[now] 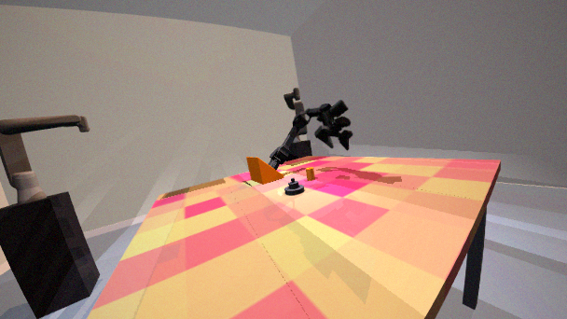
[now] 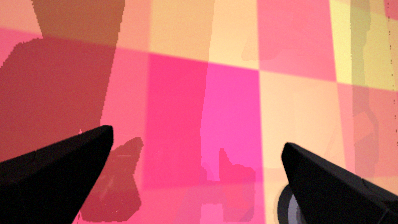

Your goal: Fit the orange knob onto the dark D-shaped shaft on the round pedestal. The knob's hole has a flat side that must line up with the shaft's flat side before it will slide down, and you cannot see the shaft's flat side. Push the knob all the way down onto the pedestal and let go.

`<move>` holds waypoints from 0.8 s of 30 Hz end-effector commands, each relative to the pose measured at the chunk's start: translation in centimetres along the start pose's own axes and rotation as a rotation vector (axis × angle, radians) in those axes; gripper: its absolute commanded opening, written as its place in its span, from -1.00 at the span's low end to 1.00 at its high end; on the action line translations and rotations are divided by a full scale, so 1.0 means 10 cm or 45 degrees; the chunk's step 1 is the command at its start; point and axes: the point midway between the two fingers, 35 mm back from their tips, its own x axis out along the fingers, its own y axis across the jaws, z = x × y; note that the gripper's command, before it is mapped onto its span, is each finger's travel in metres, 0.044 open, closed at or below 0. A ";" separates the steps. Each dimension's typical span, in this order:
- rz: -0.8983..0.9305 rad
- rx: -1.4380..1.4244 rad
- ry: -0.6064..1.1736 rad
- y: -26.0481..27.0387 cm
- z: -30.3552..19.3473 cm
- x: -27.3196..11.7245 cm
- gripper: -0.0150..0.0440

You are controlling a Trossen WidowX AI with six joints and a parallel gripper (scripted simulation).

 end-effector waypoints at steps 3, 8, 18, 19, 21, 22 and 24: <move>0.037 -0.069 0.419 -0.56 -0.68 -0.07 1.00; 0.269 -0.052 0.697 -0.72 -1.26 -0.42 1.00; 0.371 -0.030 0.748 -0.70 -1.38 -0.54 1.00; 0.371 -0.030 0.748 -0.70 -1.38 -0.54 1.00; 0.370 -0.030 0.747 -0.68 -1.42 -0.48 1.00; 0.370 -0.030 0.747 -0.65 -1.47 -0.40 1.00; 0.372 -0.030 0.747 -0.61 -1.56 -0.28 1.00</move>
